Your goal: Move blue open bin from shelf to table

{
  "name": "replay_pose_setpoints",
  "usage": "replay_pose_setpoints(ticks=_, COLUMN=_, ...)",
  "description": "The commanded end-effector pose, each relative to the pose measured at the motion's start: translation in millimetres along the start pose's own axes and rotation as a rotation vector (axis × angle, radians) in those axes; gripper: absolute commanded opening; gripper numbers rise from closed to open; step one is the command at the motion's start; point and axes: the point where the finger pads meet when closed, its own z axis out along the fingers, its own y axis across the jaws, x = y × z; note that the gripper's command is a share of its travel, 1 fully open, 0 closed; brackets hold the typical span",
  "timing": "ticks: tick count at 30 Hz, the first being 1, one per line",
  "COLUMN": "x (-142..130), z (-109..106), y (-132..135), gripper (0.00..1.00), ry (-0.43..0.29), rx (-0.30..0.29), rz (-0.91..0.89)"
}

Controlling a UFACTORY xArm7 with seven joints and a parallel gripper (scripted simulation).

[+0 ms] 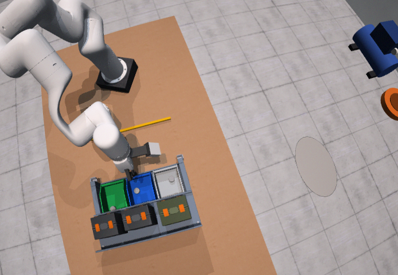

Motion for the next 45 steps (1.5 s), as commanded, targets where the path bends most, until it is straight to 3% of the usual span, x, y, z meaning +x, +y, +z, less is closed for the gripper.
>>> replay_pose_setpoints(ticks=1, x=2.0, z=6.0, y=6.0, gripper=1.00, ry=0.005, rx=0.027, rz=-0.002)
replay_pose_setpoints(ticks=3, x=2.0, z=6.0, y=6.0, gripper=1.00, ry=0.005, rx=0.027, rz=-0.002)
replay_pose_setpoints(ticks=4, x=1.3, z=3.4, y=13.8, gripper=1.00, ry=0.002, rx=0.008, rz=-0.001)
replay_pose_setpoints(ticks=8, x=3.3, z=11.0, y=54.0, gripper=1.00, ry=0.005, rx=0.027, rz=-0.002)
replay_pose_setpoints(ticks=20, x=3.3, z=11.0, y=54.0, gripper=1.00, ry=0.005, rx=0.027, rz=-0.002)
replay_pose_setpoints(ticks=21, x=2.1, z=6.1, y=46.9, gripper=1.00, ry=0.032, rx=-0.058, rz=-0.003)
replay_pose_setpoints(ticks=25, x=3.7, z=12.9, y=47.9, gripper=1.00, ry=0.004, rx=0.027, rz=-0.002)
replay_pose_setpoints(ticks=45, x=3.2, z=10.5, y=41.2, gripper=1.00, ry=0.004, rx=0.027, rz=-0.002)
